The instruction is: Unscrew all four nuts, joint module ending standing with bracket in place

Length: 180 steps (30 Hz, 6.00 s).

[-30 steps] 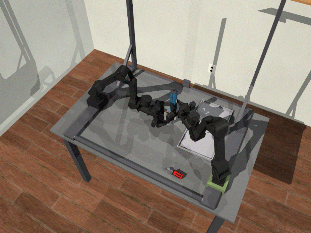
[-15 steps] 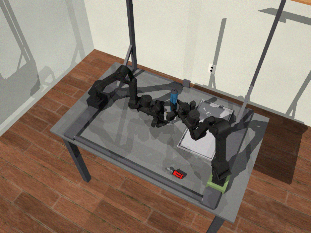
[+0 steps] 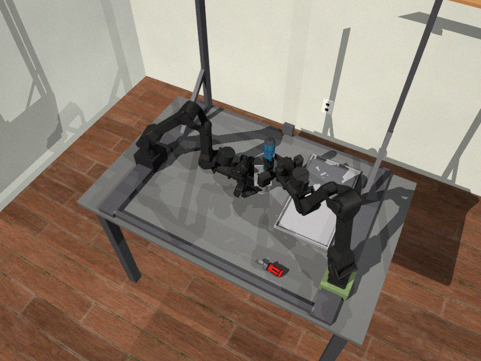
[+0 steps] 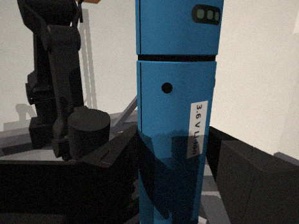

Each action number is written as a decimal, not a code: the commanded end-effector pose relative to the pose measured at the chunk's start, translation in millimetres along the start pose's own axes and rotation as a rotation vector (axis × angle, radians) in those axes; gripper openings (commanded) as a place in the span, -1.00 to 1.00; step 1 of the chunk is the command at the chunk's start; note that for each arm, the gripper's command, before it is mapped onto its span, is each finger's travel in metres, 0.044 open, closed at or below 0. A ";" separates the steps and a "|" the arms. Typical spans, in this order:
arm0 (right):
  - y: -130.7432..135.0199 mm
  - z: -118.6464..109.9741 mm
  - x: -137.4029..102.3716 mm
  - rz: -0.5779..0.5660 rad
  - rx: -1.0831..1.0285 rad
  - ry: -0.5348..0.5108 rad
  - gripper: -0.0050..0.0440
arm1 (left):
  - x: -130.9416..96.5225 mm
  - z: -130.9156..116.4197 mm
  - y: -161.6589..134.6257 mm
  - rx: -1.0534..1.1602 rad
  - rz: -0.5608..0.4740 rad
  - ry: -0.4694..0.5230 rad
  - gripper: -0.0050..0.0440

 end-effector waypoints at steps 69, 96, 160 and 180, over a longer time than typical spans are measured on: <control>1.4 13.1 1.3 0.004 0.003 -0.038 0.19 | 12.8 39.9 7.6 -0.001 -0.003 -0.015 -0.14; 1.4 13.1 1.3 0.004 0.003 -0.038 0.19 | 23.1 47.8 4.9 0.000 0.000 -0.017 -0.14; 1.4 13.1 1.3 0.004 0.003 -0.038 0.19 | 12.6 60.7 28.9 -0.001 0.008 -0.042 -0.14; 1.4 13.1 1.3 0.004 0.003 -0.038 0.19 | 16.3 52.1 34.3 0.002 0.014 -0.093 -0.14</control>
Point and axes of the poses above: on each arm, the point midway between the two fingers, 35 mm back from their tips, its own x axis out along the fingers, its own y axis across the jaws, z = x × y, the point moved 7 cm from there along -x, back along the fingers, and after that the axes turned 6 degrees about x, right-handed, at the moved point
